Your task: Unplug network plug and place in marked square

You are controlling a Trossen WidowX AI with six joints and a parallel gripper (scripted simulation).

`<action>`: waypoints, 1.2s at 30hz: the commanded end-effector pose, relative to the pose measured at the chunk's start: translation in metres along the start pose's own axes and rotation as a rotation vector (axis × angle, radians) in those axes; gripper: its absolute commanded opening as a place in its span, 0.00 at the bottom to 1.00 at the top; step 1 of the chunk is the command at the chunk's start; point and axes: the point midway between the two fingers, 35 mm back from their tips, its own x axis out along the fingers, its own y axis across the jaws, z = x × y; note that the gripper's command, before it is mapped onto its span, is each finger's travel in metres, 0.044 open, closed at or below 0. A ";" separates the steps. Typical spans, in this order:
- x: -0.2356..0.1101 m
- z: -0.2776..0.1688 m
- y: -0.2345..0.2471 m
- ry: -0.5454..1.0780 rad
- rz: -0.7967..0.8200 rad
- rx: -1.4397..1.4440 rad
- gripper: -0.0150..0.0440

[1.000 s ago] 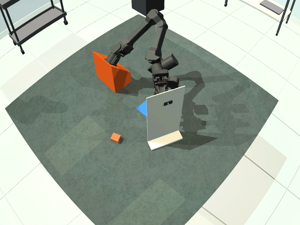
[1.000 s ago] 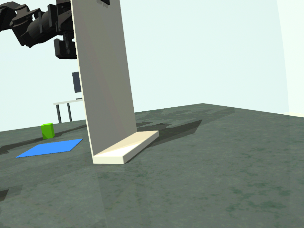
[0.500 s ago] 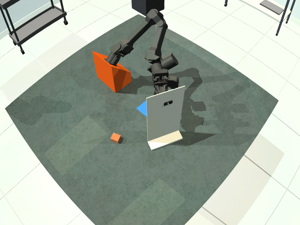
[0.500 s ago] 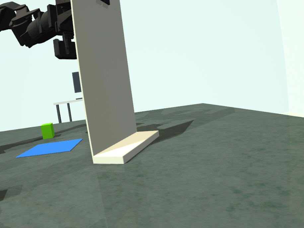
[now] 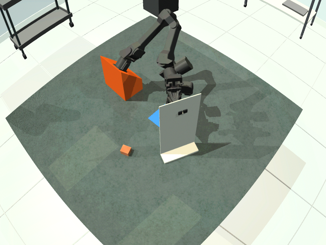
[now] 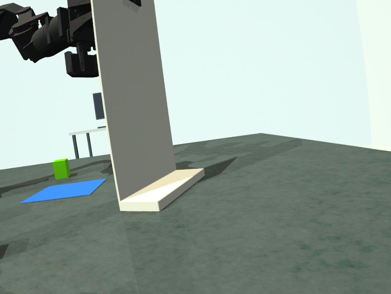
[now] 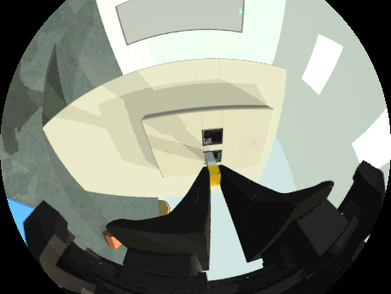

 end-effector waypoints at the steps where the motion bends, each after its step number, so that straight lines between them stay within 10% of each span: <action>1: -0.003 -0.001 0.000 0.000 0.002 -0.002 0.25; 36: -0.021 -0.004 0.000 0.001 0.002 -0.002 0.25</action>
